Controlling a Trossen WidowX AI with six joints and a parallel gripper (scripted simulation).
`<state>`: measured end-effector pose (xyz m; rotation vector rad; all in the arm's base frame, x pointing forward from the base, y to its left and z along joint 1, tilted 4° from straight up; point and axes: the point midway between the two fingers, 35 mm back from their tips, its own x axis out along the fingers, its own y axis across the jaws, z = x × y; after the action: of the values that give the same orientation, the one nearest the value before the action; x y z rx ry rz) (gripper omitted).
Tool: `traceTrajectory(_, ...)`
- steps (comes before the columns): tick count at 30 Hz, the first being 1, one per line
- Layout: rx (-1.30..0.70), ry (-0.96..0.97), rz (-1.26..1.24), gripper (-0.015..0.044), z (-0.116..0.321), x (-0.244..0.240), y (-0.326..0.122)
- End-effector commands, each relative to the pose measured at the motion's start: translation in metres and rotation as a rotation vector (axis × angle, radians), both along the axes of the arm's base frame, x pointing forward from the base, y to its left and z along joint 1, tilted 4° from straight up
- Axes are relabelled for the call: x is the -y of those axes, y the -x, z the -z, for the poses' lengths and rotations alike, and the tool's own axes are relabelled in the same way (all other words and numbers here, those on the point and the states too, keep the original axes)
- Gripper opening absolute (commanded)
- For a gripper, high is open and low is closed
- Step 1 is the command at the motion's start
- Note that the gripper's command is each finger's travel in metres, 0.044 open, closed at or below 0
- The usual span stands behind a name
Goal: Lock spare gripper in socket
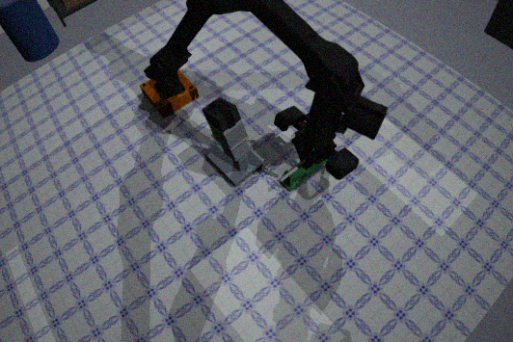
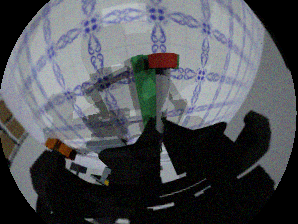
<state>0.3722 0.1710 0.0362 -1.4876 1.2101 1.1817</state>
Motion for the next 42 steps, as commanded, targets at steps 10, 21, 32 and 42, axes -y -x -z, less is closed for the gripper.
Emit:
traceTrajectory(10,-0.001,-0.003,0.0,0.0,-0.024,0.001,-0.001)
traceTrajectory(21,-0.001,-0.002,0.0,0.0,-0.056,0.004,0.001)
traceTrajectory(32,-0.007,0.004,0.002,0.0,-0.061,0.005,0.002)
traceTrajectory(42,-0.006,0.003,-0.013,0.0,-0.062,0.005,0.004)
